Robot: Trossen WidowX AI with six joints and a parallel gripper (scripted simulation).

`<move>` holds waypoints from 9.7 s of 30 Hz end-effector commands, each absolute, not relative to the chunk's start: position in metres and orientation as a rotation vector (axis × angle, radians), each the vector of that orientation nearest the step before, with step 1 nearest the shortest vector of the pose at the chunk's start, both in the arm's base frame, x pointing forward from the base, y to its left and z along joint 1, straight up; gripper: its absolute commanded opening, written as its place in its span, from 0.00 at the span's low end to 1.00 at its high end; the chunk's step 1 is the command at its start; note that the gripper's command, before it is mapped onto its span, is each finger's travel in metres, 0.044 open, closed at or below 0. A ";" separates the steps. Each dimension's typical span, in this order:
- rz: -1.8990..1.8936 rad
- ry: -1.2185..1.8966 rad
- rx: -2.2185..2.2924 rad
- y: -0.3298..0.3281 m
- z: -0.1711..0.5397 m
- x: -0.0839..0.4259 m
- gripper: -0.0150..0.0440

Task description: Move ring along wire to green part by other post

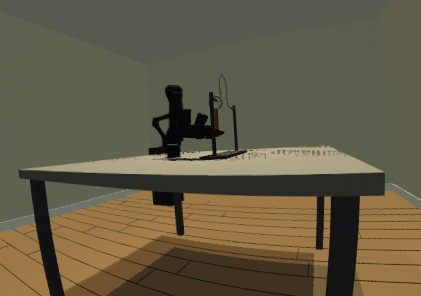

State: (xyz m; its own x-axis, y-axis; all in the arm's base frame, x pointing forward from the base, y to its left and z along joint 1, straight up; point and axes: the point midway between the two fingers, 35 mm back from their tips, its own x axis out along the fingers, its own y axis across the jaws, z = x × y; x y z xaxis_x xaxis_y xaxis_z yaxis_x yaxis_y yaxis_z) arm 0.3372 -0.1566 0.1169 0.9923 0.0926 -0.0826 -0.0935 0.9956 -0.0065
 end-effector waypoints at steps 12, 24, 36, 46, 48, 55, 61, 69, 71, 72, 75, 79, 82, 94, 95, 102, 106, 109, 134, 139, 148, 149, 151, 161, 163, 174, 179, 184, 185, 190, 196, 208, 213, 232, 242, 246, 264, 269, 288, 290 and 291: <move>0.089 0.073 -0.020 -0.159 0.129 0.338 0.00; 0.089 0.073 -0.020 -0.159 0.129 0.338 0.00; 0.090 0.072 -0.019 -0.150 0.128 0.338 0.00; 0.091 0.071 -0.016 -0.140 0.128 0.337 0.00; 0.091 0.071 -0.015 -0.138 0.128 0.337 0.00; 0.092 0.070 -0.005 -0.130 0.128 0.336 0.00; 0.093 0.070 0.014 -0.121 0.128 0.335 0.00; 0.097 0.072 0.071 -0.106 0.128 0.334 0.00; 0.098 0.073 0.092 -0.101 0.128 0.334 0.00; 0.098 0.073 0.103 -0.099 0.128 0.333 0.00; 0.100 0.074 0.135 -0.093 0.129 0.333 0.00; 0.103 0.076 0.199 -0.081 0.131 0.332 0.00; 0.106 0.078 0.254 -0.071 0.133 0.331 0.00; 0.119 0.095 0.487 -0.033 0.148 0.327 0.00; 0.122 0.101 0.498 -0.032 0.149 0.326 0.00; 0.145 0.162 0.585 -0.020 0.158 0.318 0.00; 0.161 0.201 0.638 -0.013 0.164 0.312 0.00; 0.170 0.227 0.673 -0.009 0.169 0.307 0.00; 0.333 0.479 1.018 0.020 0.222 0.271 0.00; 0.377 0.524 1.082 0.022 0.233 0.264 0.00; 0.455 0.567 1.248 0.026 0.261 0.257 0.00; 0.459 0.567 1.264 0.027 0.263 0.257 0.00; 0.461 0.568 1.277 0.028 0.265 0.256 0.00; 0.480 0.566 1.366 0.030 0.280 0.256 0.00; 0.485 0.565 1.389 0.030 0.283 0.256 0.00; 0.518 0.560 1.534 0.031 0.307 0.256 0.00; 0.532 0.559 1.597 0.030 0.318 0.256 0.00; 0.544 0.559 1.652 0.028 0.329 0.256 0.00; 0.546 0.560 1.663 0.027 0.331 0.256 0.00; 0.552 0.562 1.699 0.025 0.339 0.256 0.00; 0.550 0.569 1.713 0.022 0.346 0.256 0.00; 0.523 0.588 1.653 0.021 0.350 0.256 0.00; 0.507 0.596 1.611 0.021 0.349 0.256 0.00; 0.428 0.621 1.383 0.022 0.340 0.256 0.00; 0.383 0.629 1.248 0.021 0.334 0.256 0.00; 0.365 0.631 1.193 0.020 0.331 0.256 0.00; 0.288 0.635 0.959 0.016 0.321 0.257 0.00; 0.269 0.634 0.901 0.015 0.319 0.257 0.00; 0.189 0.627 0.656 0.008 0.310 0.258 0.00; 0.180 0.625 0.627 0.007 0.309 0.258 0.00; 0.175 0.624 0.612 0.006 0.308 0.258 0.00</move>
State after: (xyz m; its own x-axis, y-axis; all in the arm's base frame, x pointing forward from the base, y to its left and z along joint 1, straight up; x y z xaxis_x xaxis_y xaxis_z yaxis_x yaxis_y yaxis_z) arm 0.2580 0.0076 0.3071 0.7980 0.3569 -0.4857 0.0339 0.7781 0.6273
